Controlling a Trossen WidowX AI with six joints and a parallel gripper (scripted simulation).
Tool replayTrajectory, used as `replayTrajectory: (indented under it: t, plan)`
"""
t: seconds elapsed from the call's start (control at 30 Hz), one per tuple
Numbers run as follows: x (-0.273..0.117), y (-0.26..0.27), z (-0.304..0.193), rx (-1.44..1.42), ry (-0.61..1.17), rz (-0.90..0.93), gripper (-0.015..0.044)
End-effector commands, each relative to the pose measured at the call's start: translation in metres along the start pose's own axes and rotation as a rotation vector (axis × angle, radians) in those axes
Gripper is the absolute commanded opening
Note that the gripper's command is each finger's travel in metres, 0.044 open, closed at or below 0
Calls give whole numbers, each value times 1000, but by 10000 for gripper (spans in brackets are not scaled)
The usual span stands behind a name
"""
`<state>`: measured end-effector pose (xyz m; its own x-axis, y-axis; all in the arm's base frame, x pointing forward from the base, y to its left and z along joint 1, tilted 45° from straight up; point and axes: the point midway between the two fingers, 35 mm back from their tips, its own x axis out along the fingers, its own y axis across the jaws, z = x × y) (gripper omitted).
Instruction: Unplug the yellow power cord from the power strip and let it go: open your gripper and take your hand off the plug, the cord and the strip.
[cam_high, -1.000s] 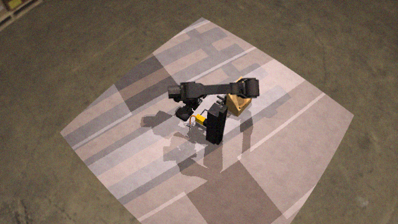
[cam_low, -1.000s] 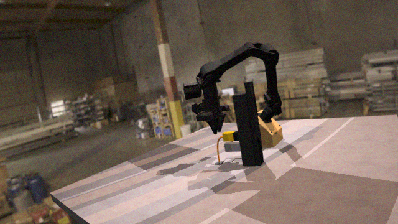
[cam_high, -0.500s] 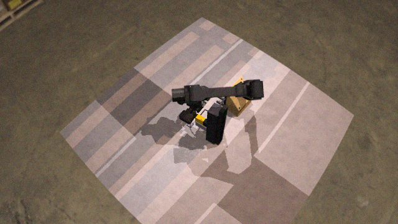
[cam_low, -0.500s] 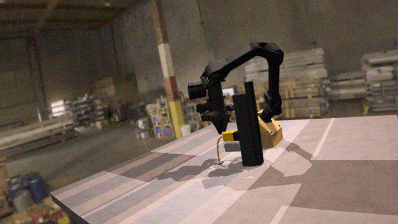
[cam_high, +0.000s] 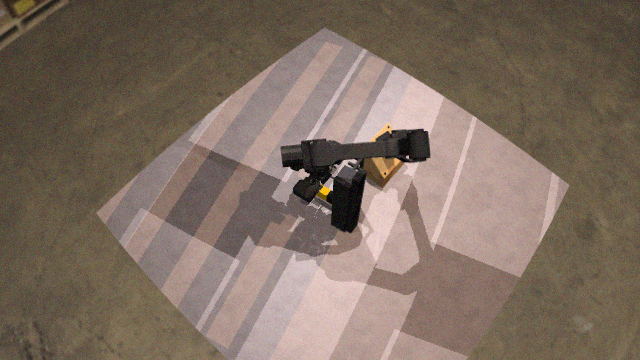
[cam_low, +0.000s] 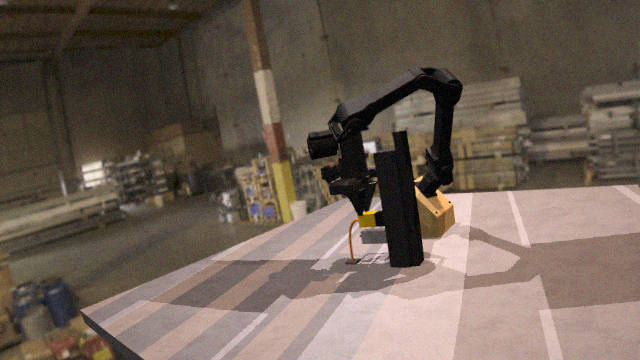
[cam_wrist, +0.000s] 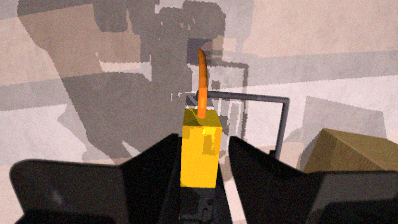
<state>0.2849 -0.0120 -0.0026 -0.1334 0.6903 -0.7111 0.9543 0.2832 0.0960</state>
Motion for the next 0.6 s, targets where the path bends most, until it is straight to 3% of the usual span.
replayTrajectory:
  t: [0.0, 0.2, 0.33, 0.57]
  plan:
    - [1, 1, -2, 0, -3, 9, 160]
    - [9, 2, -2, 0, -3, 9, 160]
    - [7, 1, -1, -4, -3, 2, 55]
    - [7, 1, -1, -4, -3, 2, 8]
